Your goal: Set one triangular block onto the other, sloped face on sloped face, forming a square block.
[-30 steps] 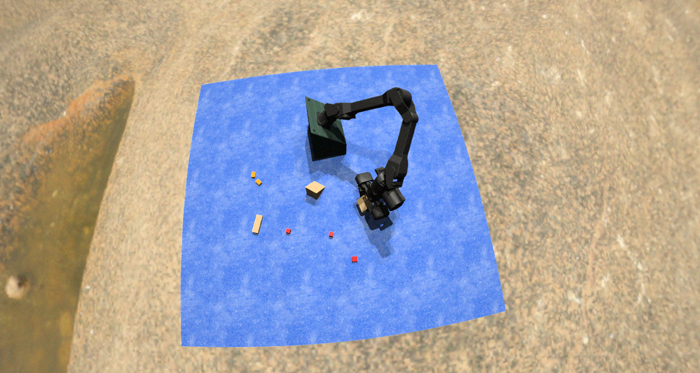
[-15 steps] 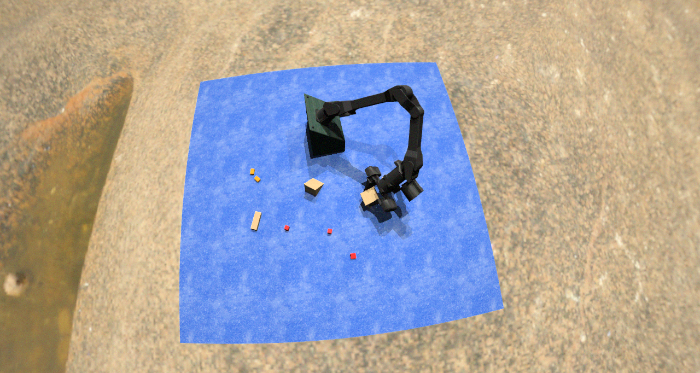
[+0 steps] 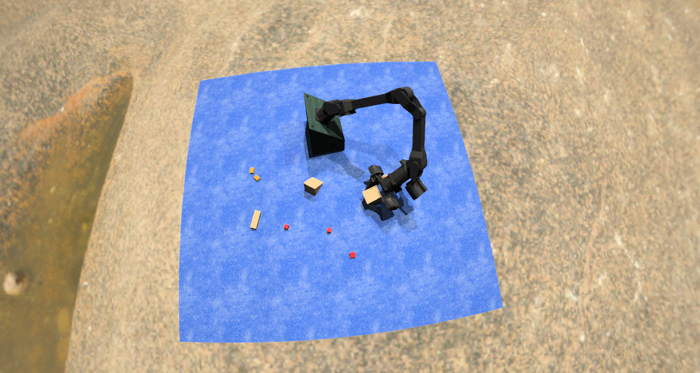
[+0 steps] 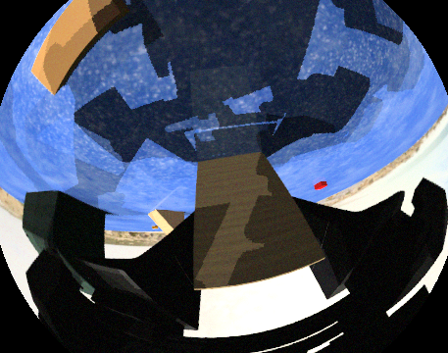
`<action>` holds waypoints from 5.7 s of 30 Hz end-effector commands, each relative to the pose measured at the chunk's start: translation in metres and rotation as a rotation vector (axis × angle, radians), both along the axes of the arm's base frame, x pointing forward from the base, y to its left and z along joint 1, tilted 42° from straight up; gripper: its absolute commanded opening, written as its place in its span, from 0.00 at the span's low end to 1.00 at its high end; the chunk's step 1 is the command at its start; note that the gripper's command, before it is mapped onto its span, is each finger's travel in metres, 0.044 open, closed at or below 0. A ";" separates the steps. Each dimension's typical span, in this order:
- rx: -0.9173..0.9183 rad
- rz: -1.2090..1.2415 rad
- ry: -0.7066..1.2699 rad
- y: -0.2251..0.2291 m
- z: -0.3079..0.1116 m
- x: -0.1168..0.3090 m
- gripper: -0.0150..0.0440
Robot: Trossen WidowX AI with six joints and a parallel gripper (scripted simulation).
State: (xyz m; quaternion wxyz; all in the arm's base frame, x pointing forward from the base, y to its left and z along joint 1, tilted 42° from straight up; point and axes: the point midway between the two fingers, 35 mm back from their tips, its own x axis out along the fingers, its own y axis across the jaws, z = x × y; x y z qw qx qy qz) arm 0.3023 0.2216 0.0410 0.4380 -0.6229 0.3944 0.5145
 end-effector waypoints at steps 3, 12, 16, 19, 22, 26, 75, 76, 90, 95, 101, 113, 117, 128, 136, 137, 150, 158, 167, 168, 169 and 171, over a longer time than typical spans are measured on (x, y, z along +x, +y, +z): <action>0.002 0.006 0.002 -0.001 0.000 -0.001 0.83; 0.002 0.006 0.002 -0.001 0.000 -0.001 1.00; 0.002 0.006 0.002 -0.001 0.000 -0.001 1.00; 0.001 0.005 0.002 -0.014 0.016 0.003 1.00; -0.002 0.002 0.000 -0.049 0.054 0.009 1.00; -0.005 0.000 -0.001 -0.068 0.073 0.009 1.00; 0.042 -0.014 0.003 0.046 0.008 -0.016 0.65; 0.042 -0.014 0.003 0.046 0.008 -0.016 0.64; 0.041 -0.014 0.002 0.030 0.027 -0.011 0.25; 0.040 -0.014 0.002 0.013 0.045 -0.008 0.25; 0.038 -0.014 0.002 -0.007 0.066 -0.007 0.25; 0.037 -0.014 0.001 -0.022 0.081 -0.007 0.25; 0.037 -0.014 0.001 -0.022 0.081 -0.007 0.25; 0.150 -0.317 0.074 -0.025 0.070 -0.008 0.25; 0.239 -0.570 0.142 -0.027 0.065 -0.008 0.25; 0.249 -0.602 0.151 -0.028 0.065 -0.008 0.25; 0.364 -1.012 0.288 -0.030 0.060 -0.007 0.25; 0.418 -1.263 0.388 -0.032 0.059 -0.007 0.25; 0.459 -1.542 0.515 -0.034 0.059 -0.006 0.25; 0.462 -1.572 0.530 -0.035 0.059 -0.006 0.25; 0.465 -1.603 0.545 -0.035 0.059 -0.005 0.25; 0.470 -1.664 0.576 -0.036 0.060 -0.005 0.25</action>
